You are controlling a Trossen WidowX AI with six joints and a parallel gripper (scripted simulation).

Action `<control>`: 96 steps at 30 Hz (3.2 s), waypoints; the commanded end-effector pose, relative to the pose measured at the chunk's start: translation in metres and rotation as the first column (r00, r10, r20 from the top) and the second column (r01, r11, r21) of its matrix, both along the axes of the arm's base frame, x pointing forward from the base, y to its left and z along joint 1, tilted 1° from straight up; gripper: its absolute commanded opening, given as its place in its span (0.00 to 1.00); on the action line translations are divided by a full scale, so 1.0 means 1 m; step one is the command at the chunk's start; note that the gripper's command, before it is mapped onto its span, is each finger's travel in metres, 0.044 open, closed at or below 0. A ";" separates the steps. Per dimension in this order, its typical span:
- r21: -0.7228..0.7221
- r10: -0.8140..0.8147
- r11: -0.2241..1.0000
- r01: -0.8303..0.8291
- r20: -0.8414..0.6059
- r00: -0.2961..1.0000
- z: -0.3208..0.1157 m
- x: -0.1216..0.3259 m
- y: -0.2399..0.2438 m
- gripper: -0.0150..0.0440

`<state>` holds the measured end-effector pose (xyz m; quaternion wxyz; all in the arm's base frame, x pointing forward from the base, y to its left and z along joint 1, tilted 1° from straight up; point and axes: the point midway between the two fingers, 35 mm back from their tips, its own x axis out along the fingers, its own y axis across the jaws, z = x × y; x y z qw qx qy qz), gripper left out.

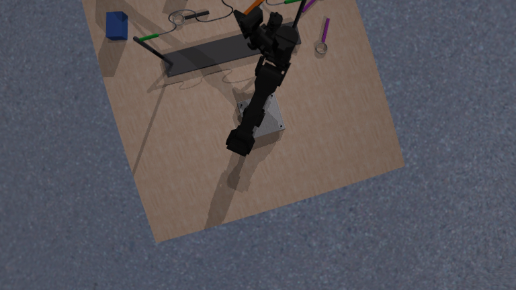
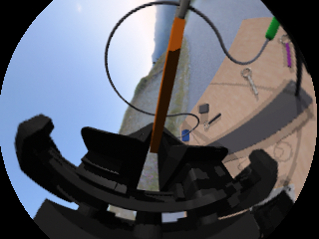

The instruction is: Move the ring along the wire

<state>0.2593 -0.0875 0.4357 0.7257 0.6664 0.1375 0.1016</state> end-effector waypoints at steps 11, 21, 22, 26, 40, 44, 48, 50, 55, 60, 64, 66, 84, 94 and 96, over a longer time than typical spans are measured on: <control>-0.178 -0.008 0.984 0.001 -0.039 0.999 -0.006 0.001 -0.002 0.00; -0.299 -0.019 0.954 -0.002 -0.067 0.998 -0.010 0.001 -0.003 0.00; -0.311 -0.020 0.950 -0.002 -0.069 0.997 -0.010 0.001 -0.003 0.00; -0.358 -0.026 0.934 -0.005 -0.080 0.996 -0.012 0.001 -0.004 0.00; -0.514 -0.051 0.858 -0.015 -0.114 0.992 -0.017 0.000 -0.007 0.00; -0.555 -0.060 0.831 -0.019 -0.123 0.991 -0.019 0.000 -0.008 0.00; -0.604 -0.071 0.796 -0.024 -0.133 0.989 -0.020 0.000 -0.009 0.00; -0.624 -0.076 0.781 -0.027 -0.137 0.988 -0.021 0.000 -0.010 0.00; -0.671 -0.089 0.741 -0.033 -0.146 0.985 -0.023 -0.001 -0.011 0.00; -0.716 -0.102 0.697 -0.039 -0.154 0.983 -0.024 -0.001 -0.013 0.00; -0.750 -0.114 0.660 -0.045 -0.159 0.981 -0.025 -0.001 -0.014 0.00; -0.766 -0.120 0.641 -0.048 -0.161 0.980 -0.026 -0.001 -0.015 0.00; -0.888 -0.176 0.454 -0.077 -0.174 0.969 -0.030 -0.003 -0.022 0.00; -0.935 -0.206 0.341 -0.096 -0.173 0.963 -0.031 -0.003 -0.026 0.00; -0.943 -0.211 0.318 -0.099 -0.173 0.962 -0.032 -0.004 -0.027 0.00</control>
